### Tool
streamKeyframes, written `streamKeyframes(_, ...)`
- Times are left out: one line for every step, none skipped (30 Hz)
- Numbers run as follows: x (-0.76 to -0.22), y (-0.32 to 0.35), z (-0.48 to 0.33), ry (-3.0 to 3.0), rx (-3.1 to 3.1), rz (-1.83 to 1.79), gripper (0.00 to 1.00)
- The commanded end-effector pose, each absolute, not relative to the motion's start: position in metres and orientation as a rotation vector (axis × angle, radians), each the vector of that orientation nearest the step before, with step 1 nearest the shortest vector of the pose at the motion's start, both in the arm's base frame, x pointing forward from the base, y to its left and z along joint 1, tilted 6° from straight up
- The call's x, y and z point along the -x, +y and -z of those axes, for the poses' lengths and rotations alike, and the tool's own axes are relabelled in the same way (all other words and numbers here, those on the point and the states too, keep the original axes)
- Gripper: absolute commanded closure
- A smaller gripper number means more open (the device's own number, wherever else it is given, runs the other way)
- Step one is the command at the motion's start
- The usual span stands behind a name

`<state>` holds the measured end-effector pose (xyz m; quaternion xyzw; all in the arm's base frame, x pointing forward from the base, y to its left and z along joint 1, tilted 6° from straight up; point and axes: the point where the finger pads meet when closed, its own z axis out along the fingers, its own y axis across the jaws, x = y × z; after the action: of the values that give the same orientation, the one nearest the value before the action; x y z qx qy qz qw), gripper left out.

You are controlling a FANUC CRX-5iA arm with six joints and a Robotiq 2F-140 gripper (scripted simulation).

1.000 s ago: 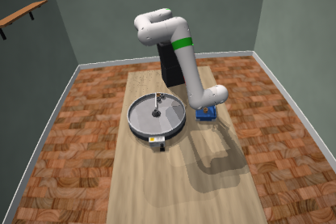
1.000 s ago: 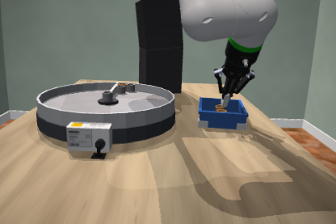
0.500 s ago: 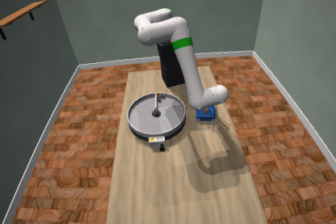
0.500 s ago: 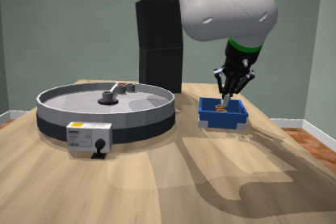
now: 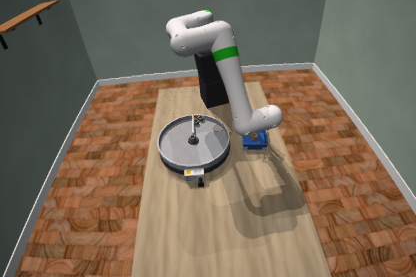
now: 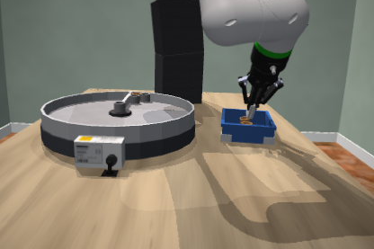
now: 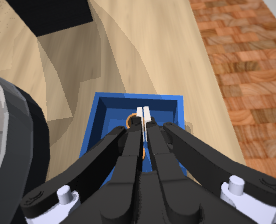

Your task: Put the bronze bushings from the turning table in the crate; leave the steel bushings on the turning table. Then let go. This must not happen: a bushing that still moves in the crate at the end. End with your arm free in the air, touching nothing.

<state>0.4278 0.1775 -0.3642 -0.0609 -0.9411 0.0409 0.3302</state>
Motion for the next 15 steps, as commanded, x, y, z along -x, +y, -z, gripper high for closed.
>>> streamKeyframes(-0.4279, 0.1776, 0.3641, -2.461, 0.159, -0.107, 1.0)
streamKeyframes(-0.4279, 0.1776, 0.3641, -2.461, 0.159, -0.107, 1.0)
streamKeyframes(-0.4279, 0.1776, 0.3641, -2.461, 0.159, -0.107, 1.0)
streamKeyframes(-0.4279, 0.1776, 0.3641, -2.461, 0.159, -0.107, 1.0)
streamKeyframes(-0.4279, 0.1776, 0.3641, -2.461, 0.159, -0.107, 1.0)
streamKeyframes(-0.4279, 0.1776, 0.3641, -2.461, 0.159, -0.107, 1.0)
streamKeyframes(-0.4279, 0.1776, 0.3641, -2.461, 0.159, -0.107, 0.93)
streamKeyframes(-0.4279, 0.1776, 0.3641, -2.461, 0.159, -0.107, 0.93)
streamKeyframes(-0.4279, 0.1776, 0.3641, -2.461, 0.159, -0.107, 0.93)
streamKeyframes(-0.4279, 0.1776, 0.3641, -2.461, 0.159, -0.107, 0.93)
streamKeyframes(-0.4279, 0.1776, 0.3641, -2.461, 0.159, -0.107, 0.93)
streamKeyframes(-0.4279, 0.1776, 0.3641, -2.461, 0.159, -0.107, 0.93)
streamKeyframes(-0.4279, 0.1776, 0.3641, -2.461, 0.159, -0.107, 0.93)
streamKeyframes(-0.4279, 0.1776, 0.3641, -2.461, 0.159, -0.107, 0.93)
streamKeyframes(-0.4279, 0.1776, 0.3641, -2.461, 0.159, -0.107, 0.93)
